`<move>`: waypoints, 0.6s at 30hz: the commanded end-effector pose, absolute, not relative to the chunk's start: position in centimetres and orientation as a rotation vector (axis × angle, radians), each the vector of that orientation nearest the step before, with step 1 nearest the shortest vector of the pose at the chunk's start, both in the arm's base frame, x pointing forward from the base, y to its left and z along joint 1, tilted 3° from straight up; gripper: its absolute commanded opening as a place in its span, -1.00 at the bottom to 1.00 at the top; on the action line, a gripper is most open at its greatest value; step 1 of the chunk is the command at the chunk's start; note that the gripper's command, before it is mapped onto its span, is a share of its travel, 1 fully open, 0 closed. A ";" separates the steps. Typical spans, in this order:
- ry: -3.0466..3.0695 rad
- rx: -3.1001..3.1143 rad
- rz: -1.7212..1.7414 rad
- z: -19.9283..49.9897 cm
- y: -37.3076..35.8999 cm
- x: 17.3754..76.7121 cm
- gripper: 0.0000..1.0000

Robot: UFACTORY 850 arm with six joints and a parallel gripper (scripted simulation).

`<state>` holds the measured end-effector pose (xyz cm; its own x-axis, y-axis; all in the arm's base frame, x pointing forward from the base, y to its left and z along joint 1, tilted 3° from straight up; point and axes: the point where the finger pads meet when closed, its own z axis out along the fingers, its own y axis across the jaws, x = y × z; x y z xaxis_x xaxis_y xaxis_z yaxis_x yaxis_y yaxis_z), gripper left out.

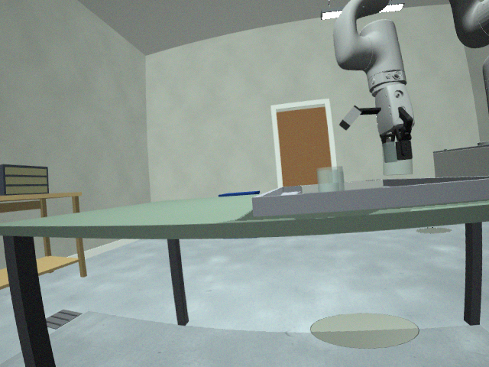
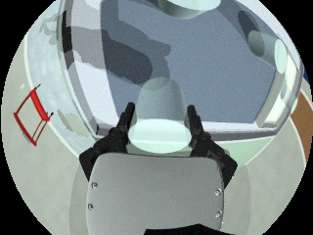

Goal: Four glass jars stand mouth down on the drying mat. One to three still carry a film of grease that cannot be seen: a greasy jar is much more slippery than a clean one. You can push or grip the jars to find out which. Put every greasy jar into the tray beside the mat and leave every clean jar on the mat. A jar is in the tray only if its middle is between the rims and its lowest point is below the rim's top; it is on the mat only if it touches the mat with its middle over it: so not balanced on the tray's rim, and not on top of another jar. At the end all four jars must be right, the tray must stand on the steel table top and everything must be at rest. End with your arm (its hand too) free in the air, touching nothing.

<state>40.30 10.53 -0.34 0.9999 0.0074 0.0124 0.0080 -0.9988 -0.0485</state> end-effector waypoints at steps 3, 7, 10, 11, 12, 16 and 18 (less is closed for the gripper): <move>-0.012 -3.090 -0.032 1.1 10.5 40.3 -1.00; -0.012 -3.090 -0.032 2.2 10.4 40.3 -1.00; -0.012 -3.090 -0.032 3.0 10.4 40.3 -1.00; -0.012 -3.090 -0.032 3.2 10.4 40.3 -1.00; -0.012 -3.090 -0.032 3.5 10.3 40.3 -1.00; -0.012 -3.090 -0.032 4.5 10.3 40.3 -1.00; -0.012 -3.090 -0.032 4.8 10.3 40.2 -1.00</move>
<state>40.18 10.30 3.82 0.9978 0.0056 0.0657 0.0099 -0.9978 -0.0656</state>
